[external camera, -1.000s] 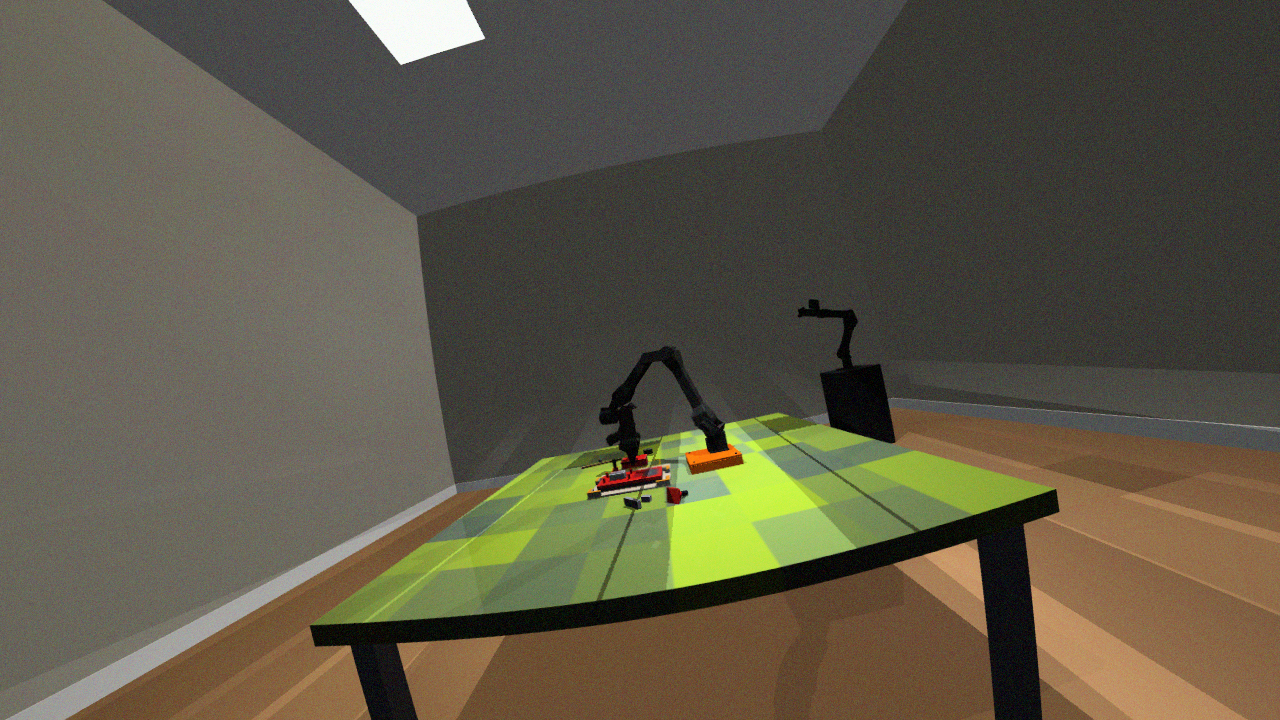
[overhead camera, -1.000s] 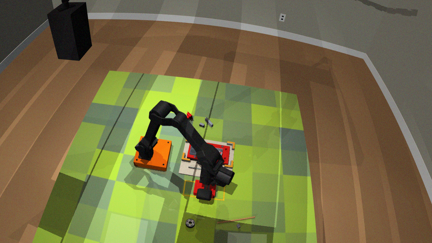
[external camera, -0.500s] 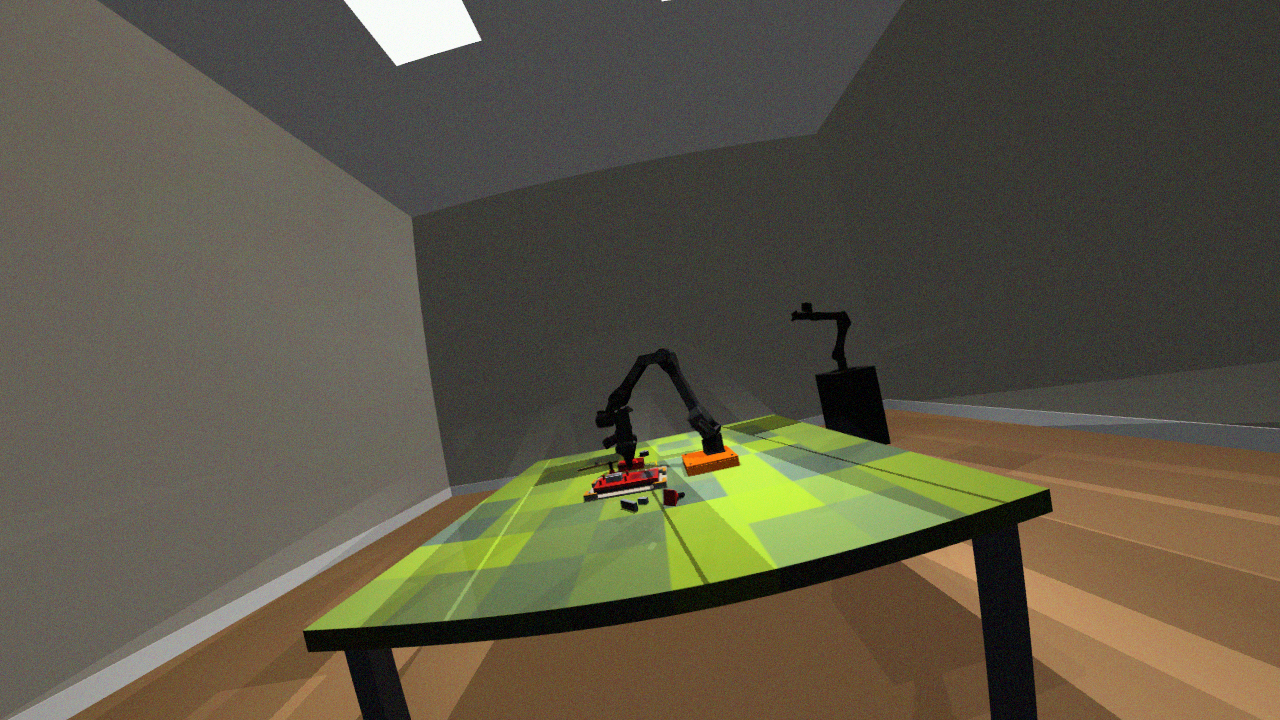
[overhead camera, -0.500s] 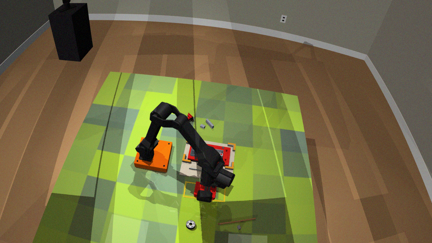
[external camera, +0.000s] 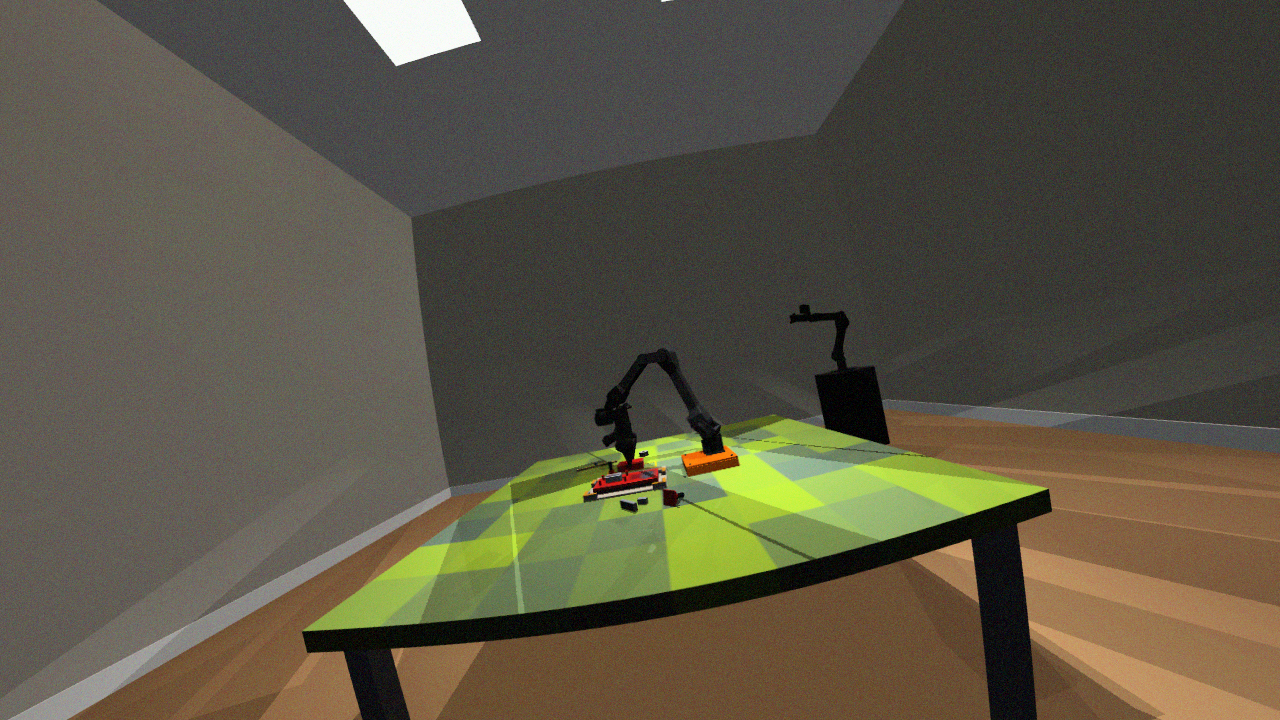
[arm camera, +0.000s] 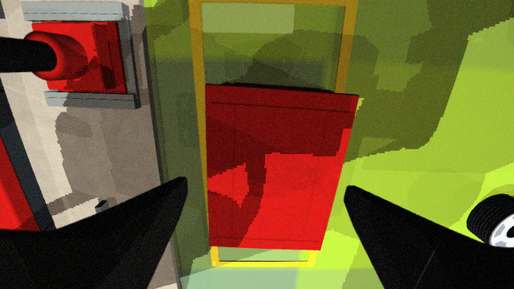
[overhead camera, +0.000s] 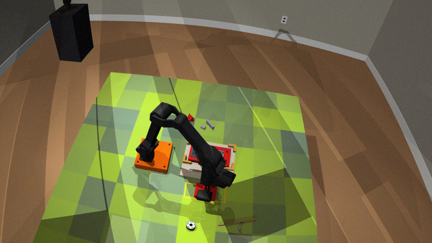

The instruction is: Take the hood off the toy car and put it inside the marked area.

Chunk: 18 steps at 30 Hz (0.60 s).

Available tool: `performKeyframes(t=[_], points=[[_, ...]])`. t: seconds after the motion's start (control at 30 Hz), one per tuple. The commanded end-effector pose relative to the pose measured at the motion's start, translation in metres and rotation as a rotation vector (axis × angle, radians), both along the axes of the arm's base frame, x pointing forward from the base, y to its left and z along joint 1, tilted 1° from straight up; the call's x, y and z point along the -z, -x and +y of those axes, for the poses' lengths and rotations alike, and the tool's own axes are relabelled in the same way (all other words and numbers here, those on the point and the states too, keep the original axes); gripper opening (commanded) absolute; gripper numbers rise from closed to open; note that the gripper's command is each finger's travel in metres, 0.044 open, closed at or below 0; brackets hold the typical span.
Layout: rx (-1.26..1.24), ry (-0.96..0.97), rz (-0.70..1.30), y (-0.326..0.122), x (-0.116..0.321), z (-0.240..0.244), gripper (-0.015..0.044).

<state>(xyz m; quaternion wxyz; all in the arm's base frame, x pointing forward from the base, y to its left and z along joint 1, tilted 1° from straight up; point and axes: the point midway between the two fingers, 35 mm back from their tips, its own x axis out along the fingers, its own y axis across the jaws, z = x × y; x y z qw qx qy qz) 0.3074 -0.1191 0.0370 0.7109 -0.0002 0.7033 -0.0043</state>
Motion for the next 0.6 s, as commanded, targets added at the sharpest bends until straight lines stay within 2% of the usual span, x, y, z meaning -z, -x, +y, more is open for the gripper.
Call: performKeyframes(t=[0.0, 0.13, 0.57], points=[[0.0, 0.008, -0.028, -0.006, -0.036, -0.002, 0.044], [-0.001, 0.005, -0.025, -0.003, -0.061, -0.001, 0.044], [-0.001, 0.005, -0.025, -0.003, -0.061, -0.001, 0.044]])
